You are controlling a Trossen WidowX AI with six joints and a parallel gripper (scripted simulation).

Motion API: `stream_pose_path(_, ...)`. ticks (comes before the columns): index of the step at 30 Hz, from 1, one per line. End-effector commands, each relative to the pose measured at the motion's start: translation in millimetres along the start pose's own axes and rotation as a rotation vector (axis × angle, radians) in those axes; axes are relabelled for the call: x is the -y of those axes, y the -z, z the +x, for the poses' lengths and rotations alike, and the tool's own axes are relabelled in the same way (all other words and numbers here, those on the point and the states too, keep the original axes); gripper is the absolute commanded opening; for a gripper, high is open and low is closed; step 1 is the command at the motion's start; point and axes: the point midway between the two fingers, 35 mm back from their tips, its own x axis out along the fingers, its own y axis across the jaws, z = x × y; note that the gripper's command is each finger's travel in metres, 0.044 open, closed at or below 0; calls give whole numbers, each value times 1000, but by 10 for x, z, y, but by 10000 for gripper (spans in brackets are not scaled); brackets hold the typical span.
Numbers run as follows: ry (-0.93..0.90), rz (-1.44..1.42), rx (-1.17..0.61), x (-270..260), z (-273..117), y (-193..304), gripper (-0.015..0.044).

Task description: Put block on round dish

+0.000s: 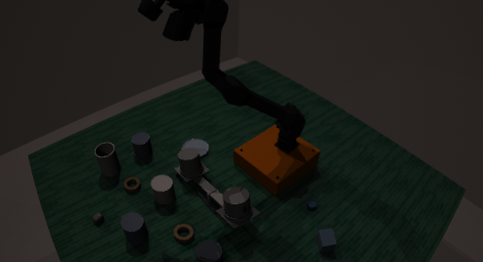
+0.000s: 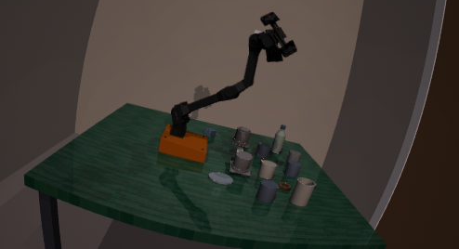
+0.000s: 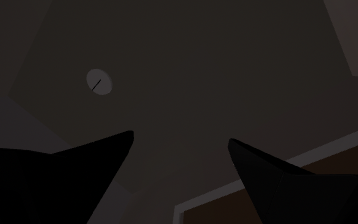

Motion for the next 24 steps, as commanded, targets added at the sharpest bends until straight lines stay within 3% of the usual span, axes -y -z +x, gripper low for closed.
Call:
stream_pose_path(1, -54, 99, -14, -283, 58, -56, 440)
stream_pose_path(24, -439, 592, -229, -1644, 127, -483, 440)
